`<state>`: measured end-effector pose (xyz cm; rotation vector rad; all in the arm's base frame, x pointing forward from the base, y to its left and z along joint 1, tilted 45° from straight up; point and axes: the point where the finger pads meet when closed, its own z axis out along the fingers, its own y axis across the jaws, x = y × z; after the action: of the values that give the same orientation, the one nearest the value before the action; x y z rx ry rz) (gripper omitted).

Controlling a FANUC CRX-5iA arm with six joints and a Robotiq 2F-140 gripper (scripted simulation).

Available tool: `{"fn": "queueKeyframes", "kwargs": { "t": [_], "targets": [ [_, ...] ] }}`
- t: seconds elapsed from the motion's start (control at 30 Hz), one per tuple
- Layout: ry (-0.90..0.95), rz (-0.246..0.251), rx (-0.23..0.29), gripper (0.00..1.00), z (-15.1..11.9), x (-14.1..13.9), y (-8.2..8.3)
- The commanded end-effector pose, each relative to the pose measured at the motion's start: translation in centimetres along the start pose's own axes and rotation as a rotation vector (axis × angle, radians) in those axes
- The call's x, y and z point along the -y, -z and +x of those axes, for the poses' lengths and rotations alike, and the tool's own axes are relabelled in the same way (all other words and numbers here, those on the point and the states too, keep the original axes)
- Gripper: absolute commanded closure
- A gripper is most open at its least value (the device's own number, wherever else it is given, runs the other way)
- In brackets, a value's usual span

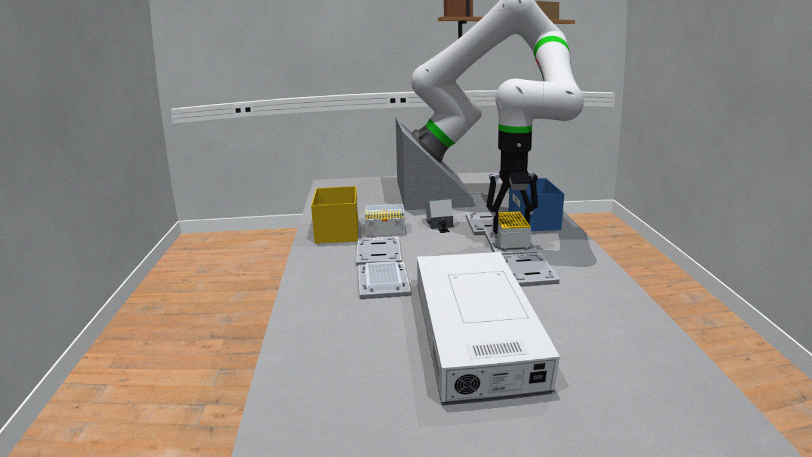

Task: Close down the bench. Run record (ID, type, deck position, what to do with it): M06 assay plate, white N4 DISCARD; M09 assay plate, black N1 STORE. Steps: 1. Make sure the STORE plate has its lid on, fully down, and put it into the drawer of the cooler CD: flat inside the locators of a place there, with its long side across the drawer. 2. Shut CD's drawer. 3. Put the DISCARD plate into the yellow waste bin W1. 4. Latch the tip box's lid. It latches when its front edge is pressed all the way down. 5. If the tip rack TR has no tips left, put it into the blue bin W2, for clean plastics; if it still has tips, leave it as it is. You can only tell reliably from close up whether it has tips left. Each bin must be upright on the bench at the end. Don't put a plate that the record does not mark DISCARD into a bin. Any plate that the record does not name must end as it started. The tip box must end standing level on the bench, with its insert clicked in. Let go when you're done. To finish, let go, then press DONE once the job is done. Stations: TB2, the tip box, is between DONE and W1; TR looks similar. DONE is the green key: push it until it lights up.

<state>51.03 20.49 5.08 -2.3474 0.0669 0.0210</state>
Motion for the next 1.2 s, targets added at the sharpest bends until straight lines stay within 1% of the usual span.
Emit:
{"fn": "queueKeyframes", "kwargs": {
  "t": [0.0, 0.23, 1.17],
  "targets": [
    [0.000, 0.000, -0.002, 0.90, 0.1, 0.0, 0.2],
    [0.000, 0.000, -0.002, 0.90, 0.1, 0.0, 0.4],
    [0.000, -0.001, -0.002, 0.90, 0.1, 0.0, 3.8]
  ]
}}
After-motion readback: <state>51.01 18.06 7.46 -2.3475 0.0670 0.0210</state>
